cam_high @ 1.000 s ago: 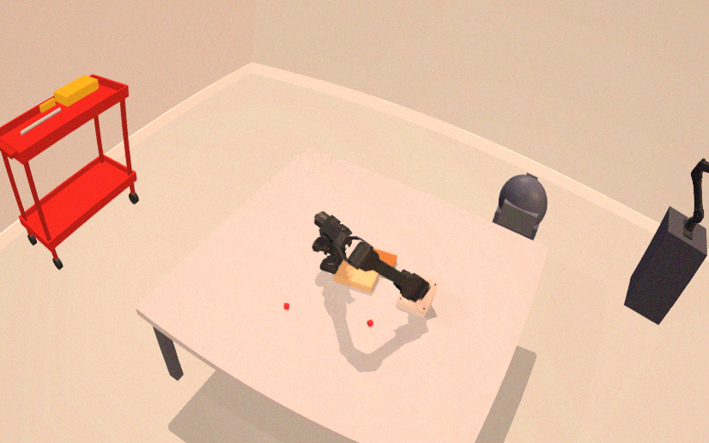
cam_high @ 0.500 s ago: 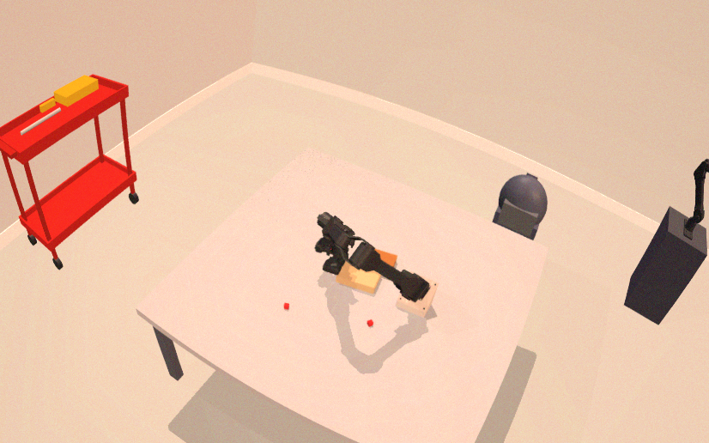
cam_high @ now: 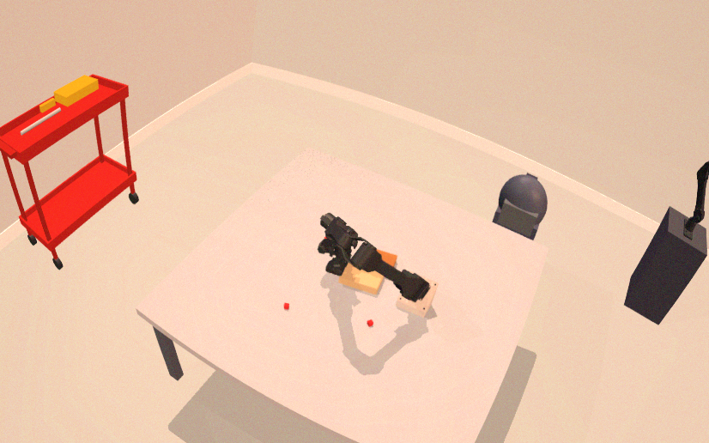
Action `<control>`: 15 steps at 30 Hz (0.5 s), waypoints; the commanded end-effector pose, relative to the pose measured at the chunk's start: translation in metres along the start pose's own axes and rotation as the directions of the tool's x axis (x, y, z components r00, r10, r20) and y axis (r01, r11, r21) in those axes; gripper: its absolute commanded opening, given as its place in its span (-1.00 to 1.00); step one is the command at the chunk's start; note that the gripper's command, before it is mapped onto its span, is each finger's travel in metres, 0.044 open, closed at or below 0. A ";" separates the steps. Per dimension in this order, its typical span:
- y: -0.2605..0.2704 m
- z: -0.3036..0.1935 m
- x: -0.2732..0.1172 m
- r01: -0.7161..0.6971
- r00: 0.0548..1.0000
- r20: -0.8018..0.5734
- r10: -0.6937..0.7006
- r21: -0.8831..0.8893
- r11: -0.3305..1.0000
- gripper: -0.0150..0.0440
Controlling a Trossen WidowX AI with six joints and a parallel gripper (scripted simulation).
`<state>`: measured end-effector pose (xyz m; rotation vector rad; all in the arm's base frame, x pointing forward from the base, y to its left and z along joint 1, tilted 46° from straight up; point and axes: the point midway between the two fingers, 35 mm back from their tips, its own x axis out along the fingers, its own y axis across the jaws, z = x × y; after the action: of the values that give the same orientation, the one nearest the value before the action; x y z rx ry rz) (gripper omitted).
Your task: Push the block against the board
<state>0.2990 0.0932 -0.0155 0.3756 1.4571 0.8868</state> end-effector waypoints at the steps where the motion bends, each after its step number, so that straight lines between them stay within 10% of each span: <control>1: 0.001 -0.004 -0.001 0.005 1.000 -0.002 -0.005 -0.004 1.000 -0.49; 15: 0.001 -0.015 0.000 0.005 1.000 -0.002 -0.005 -0.004 1.000 -0.49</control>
<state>0.2881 0.0902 -0.0170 0.3759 1.4576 0.8866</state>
